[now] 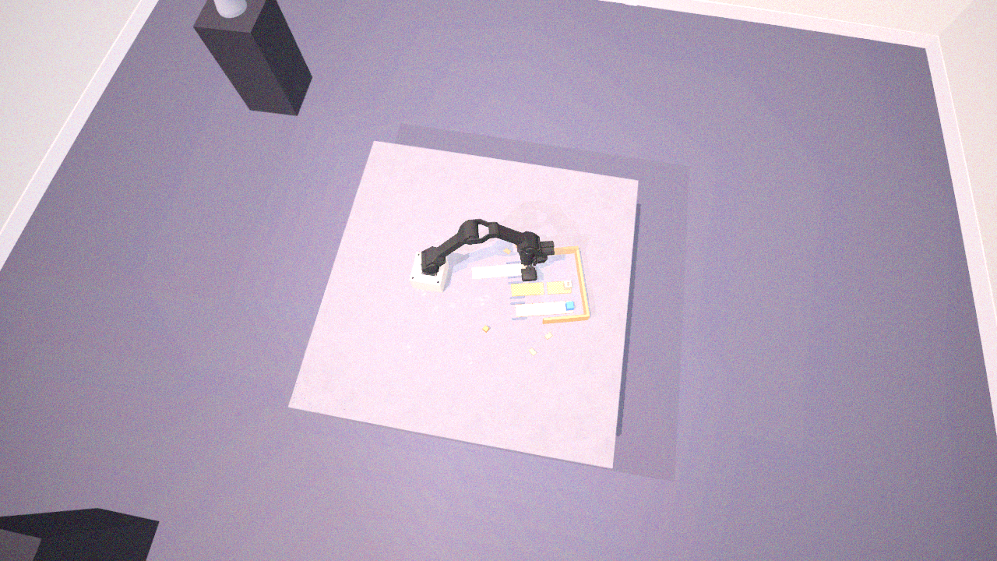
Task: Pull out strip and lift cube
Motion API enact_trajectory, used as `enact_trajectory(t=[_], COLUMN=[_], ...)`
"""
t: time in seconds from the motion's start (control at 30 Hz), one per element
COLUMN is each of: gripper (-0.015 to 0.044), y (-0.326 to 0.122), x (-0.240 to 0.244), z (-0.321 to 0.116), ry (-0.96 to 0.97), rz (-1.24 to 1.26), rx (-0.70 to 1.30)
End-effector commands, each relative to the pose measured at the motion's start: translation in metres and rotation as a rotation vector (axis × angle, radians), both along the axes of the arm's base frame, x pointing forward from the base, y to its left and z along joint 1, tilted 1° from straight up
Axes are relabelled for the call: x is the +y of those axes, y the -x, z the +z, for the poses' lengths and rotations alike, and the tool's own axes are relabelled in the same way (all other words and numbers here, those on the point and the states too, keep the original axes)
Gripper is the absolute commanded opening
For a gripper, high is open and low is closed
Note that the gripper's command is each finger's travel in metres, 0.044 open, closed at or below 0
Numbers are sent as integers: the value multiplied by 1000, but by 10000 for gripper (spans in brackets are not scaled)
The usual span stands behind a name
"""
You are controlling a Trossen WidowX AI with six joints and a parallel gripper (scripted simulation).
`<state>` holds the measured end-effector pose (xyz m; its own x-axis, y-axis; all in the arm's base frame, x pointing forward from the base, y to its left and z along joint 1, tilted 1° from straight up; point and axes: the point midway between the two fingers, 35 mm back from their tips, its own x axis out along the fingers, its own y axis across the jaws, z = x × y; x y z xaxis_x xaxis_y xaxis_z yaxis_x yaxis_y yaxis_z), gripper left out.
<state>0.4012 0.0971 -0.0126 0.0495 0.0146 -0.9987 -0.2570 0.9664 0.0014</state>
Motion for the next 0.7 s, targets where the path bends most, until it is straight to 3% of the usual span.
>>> enact_trajectory(t=[0.0,0.33,0.47,0.67], gripper=[250,250,145,105], y=[0,0,0,0], x=[0,0,0,0], z=[-7,-20,-17,-17], ry=[2,2,1,1], rz=[6,6,0,0], rx=[2,2,2,2])
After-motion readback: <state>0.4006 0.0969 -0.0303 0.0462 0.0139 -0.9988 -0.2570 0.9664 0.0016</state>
